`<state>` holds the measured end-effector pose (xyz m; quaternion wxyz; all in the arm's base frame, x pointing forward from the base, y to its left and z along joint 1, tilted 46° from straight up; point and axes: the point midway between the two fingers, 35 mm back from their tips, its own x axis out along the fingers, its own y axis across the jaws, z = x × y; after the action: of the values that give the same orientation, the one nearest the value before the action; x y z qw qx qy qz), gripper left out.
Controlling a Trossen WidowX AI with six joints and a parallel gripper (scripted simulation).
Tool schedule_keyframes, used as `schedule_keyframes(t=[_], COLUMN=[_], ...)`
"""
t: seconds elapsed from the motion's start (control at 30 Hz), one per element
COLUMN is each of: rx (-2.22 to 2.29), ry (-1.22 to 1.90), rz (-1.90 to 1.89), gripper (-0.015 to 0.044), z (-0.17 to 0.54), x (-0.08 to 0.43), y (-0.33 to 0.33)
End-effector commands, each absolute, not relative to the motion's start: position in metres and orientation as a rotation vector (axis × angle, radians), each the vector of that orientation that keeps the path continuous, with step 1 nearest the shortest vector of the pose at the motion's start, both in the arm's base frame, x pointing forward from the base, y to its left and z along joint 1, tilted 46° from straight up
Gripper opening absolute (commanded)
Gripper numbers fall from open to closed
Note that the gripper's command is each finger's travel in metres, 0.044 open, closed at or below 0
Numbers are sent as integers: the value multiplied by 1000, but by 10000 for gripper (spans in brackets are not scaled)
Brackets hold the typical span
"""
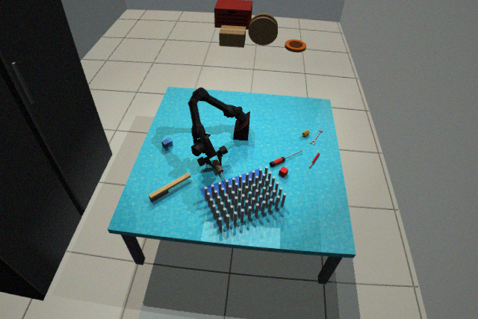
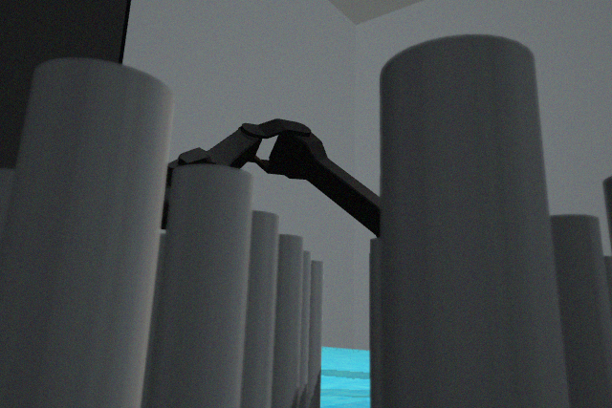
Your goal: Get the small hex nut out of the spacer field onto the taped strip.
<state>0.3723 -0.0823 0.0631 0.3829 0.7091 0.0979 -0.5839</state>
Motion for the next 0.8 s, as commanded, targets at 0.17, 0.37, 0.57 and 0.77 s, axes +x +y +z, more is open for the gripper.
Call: schedule_keyframes(t=[0.17, 0.37, 0.57, 0.77], rx=[1805, 1805, 1804, 1804], ry=[260, 260, 259, 259], rz=[-1488, -1488, -1489, -1489], gripper=[0, 0, 0, 0], z=[65, 67, 68, 70], x=[366, 362, 358, 355], y=[-85, -87, -89, -91])
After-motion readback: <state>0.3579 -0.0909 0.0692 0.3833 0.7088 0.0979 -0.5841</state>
